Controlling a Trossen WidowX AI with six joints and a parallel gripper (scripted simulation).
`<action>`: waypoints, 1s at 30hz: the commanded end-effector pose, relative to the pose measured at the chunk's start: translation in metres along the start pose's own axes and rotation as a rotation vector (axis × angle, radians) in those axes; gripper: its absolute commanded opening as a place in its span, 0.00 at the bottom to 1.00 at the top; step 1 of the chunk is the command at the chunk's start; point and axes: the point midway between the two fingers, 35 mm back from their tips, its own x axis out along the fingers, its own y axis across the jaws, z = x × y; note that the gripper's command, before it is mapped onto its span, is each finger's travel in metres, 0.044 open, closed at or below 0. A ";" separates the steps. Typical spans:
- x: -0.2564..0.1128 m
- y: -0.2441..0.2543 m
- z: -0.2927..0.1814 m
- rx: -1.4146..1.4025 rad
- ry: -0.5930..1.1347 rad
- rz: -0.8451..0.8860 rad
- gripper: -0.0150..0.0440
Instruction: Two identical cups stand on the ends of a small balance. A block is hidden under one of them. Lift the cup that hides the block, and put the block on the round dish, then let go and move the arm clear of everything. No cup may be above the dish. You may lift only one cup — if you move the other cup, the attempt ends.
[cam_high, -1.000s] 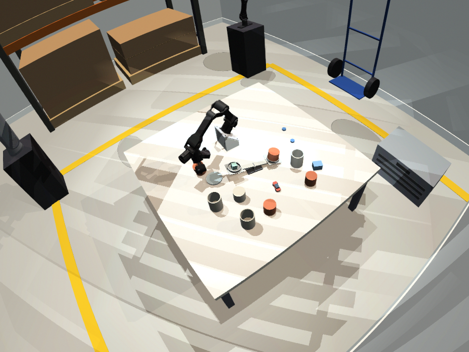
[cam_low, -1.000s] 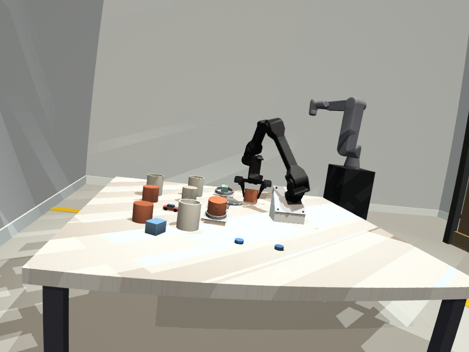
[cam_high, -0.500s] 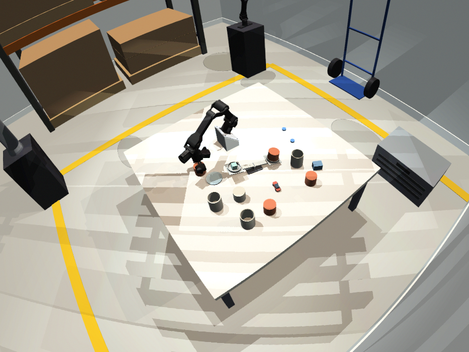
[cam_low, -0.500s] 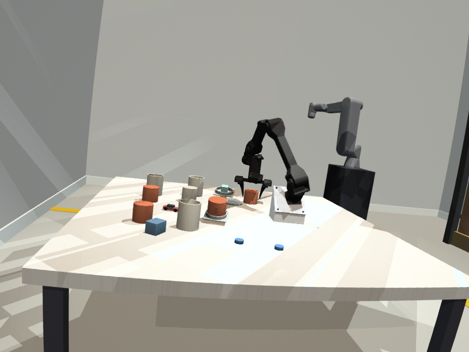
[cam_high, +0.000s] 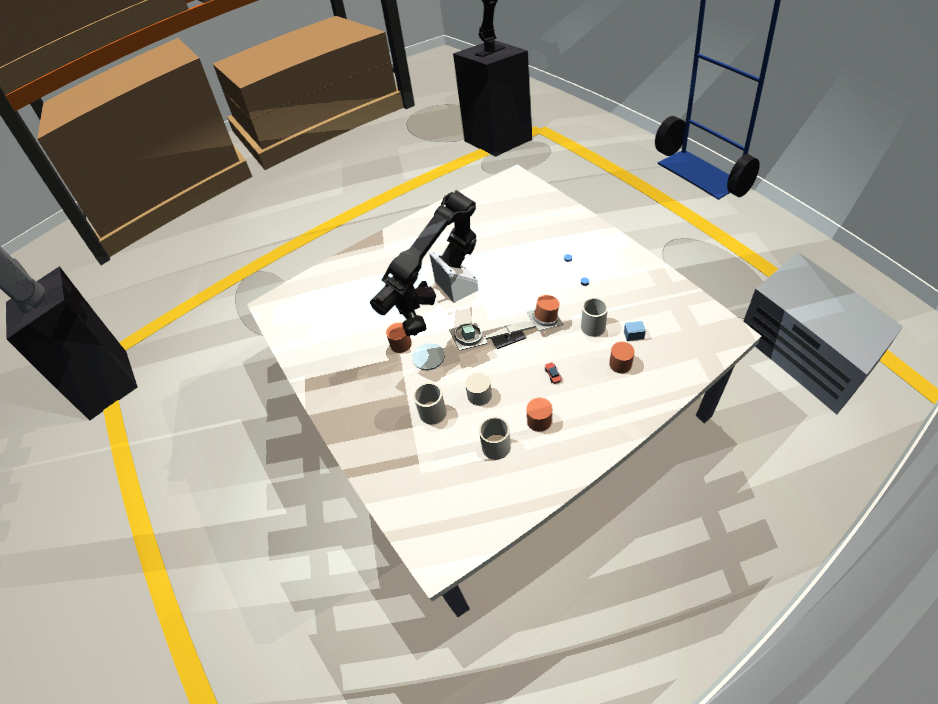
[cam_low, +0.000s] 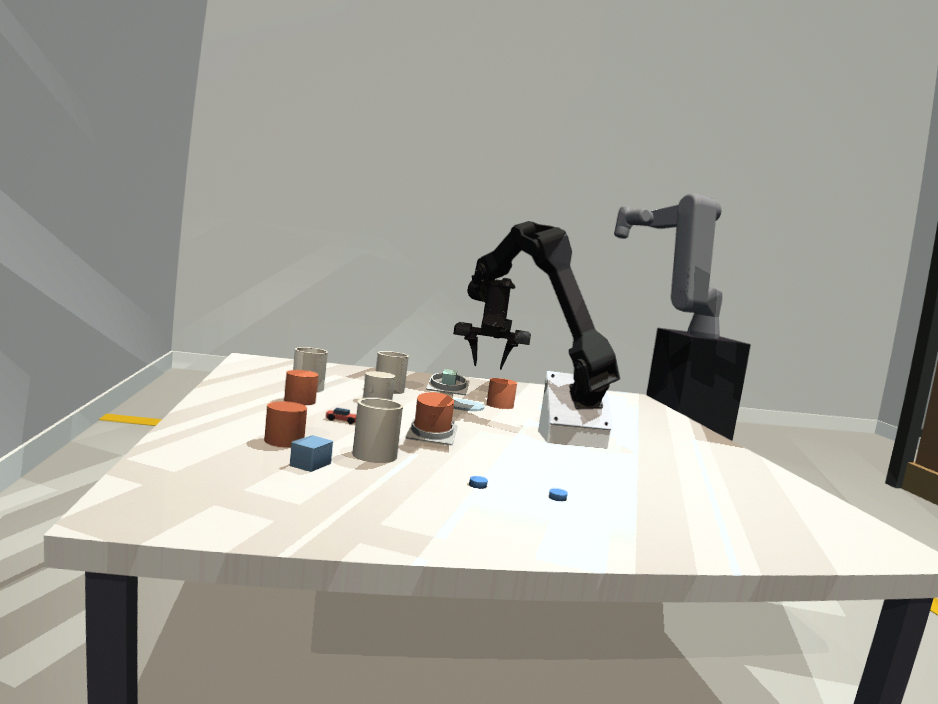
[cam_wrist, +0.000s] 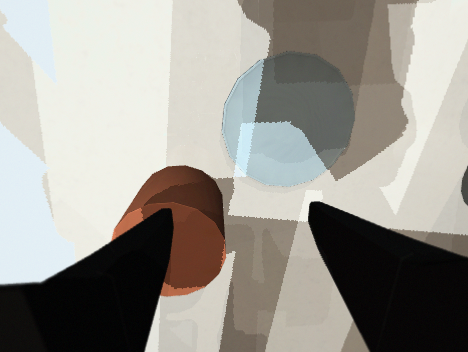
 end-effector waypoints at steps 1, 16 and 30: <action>-0.018 -0.039 0.053 -0.020 0.008 -0.004 0.69; -0.029 -0.077 0.149 -0.028 -0.019 0.001 0.69; -0.003 -0.077 0.150 -0.028 -0.020 0.001 0.69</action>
